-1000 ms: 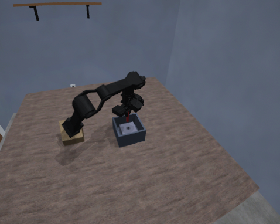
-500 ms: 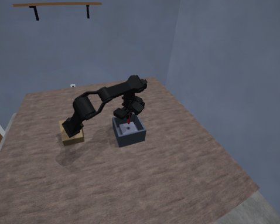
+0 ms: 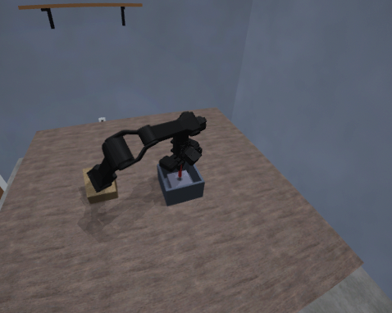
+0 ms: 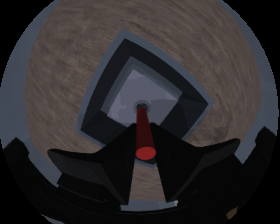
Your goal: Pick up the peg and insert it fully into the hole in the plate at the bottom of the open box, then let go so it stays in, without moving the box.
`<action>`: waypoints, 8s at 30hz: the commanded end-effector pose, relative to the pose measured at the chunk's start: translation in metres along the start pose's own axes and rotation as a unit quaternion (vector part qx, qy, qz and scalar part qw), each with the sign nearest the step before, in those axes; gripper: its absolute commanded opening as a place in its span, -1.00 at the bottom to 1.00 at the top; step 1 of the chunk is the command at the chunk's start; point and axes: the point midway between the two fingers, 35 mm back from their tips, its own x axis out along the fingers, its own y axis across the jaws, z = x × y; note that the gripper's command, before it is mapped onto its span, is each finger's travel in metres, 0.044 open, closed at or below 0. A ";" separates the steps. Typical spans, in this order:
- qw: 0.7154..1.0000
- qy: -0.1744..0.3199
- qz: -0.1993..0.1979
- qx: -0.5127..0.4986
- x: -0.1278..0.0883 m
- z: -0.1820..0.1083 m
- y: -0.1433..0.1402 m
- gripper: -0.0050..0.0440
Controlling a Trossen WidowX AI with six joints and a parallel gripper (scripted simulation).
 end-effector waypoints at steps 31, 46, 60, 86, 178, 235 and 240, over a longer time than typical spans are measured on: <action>1.000 -0.002 -0.002 -0.003 0.027 0.000 -0.001 -0.80; 1.000 -0.002 -0.002 -0.003 0.043 0.000 0.000 -0.80; 1.000 -0.002 -0.002 -0.003 0.052 0.001 0.000 -0.80; 1.000 -0.001 -0.001 -0.001 0.051 0.000 0.000 -0.50; 1.000 -0.002 -0.002 -0.003 -0.019 0.001 0.001 1.00; 1.000 -0.002 -0.002 -0.003 -0.019 0.001 0.001 1.00; 1.000 -0.002 -0.002 -0.003 -0.019 0.001 0.001 1.00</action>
